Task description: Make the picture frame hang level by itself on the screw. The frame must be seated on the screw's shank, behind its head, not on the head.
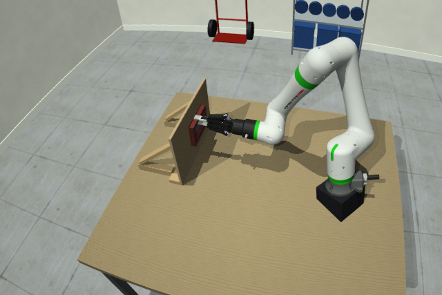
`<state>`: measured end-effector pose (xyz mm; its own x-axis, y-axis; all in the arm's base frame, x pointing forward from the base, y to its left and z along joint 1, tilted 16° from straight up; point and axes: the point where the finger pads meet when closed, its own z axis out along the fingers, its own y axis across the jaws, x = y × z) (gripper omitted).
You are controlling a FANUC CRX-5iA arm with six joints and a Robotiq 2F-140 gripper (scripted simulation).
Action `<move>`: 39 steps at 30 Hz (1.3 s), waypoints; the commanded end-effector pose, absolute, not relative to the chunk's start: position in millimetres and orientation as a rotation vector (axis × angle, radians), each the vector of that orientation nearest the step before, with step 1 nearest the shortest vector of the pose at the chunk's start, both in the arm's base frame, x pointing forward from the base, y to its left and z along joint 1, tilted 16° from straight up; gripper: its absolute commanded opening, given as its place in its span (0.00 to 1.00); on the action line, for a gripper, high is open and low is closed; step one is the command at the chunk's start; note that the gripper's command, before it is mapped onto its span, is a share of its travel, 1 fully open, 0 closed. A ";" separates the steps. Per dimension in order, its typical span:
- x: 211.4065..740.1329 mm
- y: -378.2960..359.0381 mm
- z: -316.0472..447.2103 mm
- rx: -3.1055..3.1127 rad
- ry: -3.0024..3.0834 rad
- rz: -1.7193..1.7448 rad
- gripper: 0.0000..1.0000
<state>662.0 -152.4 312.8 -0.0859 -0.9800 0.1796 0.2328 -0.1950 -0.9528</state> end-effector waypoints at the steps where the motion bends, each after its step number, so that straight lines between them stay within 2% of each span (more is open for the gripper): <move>1: 662.0 -152.3 313.0 -1.128 0.975 -1.500 0.00; 39: 663.0 -153.2 309.0 -1.128 0.975 -1.500 0.00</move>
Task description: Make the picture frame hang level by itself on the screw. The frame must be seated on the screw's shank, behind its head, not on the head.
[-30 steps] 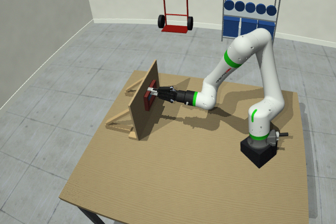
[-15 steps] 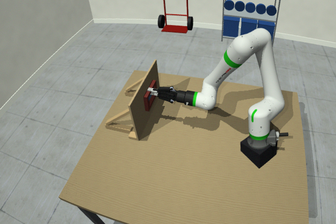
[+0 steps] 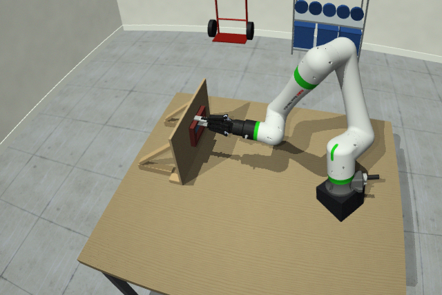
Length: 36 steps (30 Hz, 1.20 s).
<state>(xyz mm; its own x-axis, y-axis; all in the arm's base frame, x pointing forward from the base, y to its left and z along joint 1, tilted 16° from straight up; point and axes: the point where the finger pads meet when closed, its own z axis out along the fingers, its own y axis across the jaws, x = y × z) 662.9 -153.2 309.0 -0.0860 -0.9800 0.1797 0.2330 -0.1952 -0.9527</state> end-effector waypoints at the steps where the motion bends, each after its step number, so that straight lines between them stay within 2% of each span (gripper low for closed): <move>1: 663.0 -153.2 309.0 -1.128 0.975 -1.500 0.00; 35: 663.0 -153.2 309.0 -1.128 0.975 -1.500 0.00; 36: 663.0 -153.2 309.0 -1.128 0.975 -1.500 0.29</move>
<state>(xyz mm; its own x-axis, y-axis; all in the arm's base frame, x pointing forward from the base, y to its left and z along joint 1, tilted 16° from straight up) 662.9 -153.2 308.9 -0.0860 -0.9800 0.1797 0.2331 -0.1952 -0.9527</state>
